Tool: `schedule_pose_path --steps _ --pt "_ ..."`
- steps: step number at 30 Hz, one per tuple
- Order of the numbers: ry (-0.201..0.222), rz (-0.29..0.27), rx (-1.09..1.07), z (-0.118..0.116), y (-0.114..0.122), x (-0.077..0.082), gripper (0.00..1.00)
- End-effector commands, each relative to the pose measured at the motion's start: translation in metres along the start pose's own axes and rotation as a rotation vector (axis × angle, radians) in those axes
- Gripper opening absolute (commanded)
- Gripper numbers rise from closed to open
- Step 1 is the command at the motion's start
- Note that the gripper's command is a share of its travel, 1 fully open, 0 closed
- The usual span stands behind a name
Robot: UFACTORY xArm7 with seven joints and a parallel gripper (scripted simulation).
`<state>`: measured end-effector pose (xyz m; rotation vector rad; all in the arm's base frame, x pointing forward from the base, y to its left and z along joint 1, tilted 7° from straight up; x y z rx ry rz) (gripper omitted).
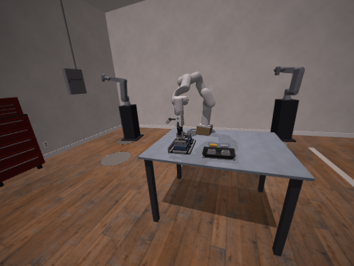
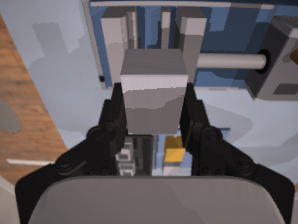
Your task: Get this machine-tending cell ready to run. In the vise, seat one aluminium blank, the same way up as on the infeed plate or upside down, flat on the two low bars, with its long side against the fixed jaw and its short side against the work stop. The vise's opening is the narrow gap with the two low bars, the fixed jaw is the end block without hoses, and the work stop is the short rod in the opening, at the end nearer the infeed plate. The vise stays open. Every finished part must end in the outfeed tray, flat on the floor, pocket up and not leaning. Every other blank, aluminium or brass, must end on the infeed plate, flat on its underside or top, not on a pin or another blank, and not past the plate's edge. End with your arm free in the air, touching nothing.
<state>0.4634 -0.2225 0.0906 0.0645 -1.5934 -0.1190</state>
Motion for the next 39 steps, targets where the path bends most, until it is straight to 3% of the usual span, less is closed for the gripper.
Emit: schedule_pose_path --steps 1,39 --pt "-0.004 0.002 0.000 -0.001 -0.001 0.002 0.00" --pt "-0.004 0.002 0.001 -0.002 0.000 -0.016 0.00"
Point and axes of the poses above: the point where the finger pads meet when closed, its own x axis back along the fingers, its own z axis across the jaws, y = z × x, the point moved 3 cm from there along x, back along the fingers, and after that the axes turned 4 degrees about x, right-handed, at the moved point
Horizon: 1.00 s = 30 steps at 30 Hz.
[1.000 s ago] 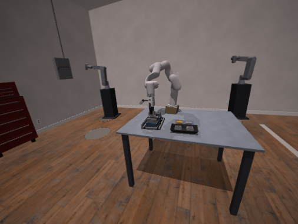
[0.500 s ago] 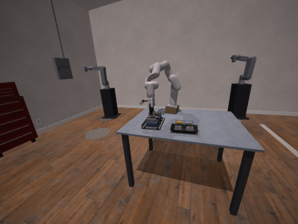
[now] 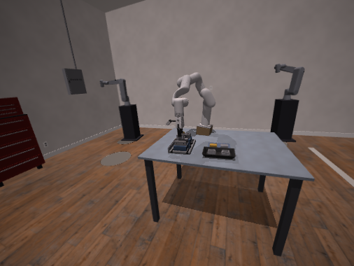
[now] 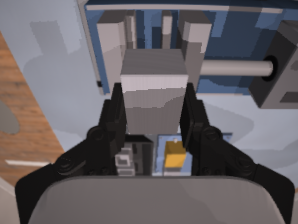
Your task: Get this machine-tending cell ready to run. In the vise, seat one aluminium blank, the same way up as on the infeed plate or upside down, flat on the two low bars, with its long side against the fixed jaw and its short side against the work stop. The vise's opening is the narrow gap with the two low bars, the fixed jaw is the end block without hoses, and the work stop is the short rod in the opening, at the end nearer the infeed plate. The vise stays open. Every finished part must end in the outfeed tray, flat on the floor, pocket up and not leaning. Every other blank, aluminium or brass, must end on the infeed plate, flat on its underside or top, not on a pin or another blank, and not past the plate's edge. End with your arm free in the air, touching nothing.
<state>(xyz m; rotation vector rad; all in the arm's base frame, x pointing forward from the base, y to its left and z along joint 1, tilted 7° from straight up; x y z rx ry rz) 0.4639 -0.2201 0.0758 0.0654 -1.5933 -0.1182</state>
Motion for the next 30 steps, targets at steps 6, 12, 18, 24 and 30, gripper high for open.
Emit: schedule_pose_path --steps 6,12,18,24,30 --pt "-0.004 0.003 0.000 -0.0014 -0.0004 -0.0030 0.00" --pt "-0.004 0.003 0.000 -0.0015 -0.0003 -0.0054 0.00" --pt "-0.004 0.003 0.000 -0.0015 -0.0002 -0.0066 0.00" --pt "-0.004 0.003 0.000 -0.0015 -0.0002 -0.0068 0.00" --pt "-0.004 0.003 0.000 -0.0015 -0.0002 -0.0068 0.00"
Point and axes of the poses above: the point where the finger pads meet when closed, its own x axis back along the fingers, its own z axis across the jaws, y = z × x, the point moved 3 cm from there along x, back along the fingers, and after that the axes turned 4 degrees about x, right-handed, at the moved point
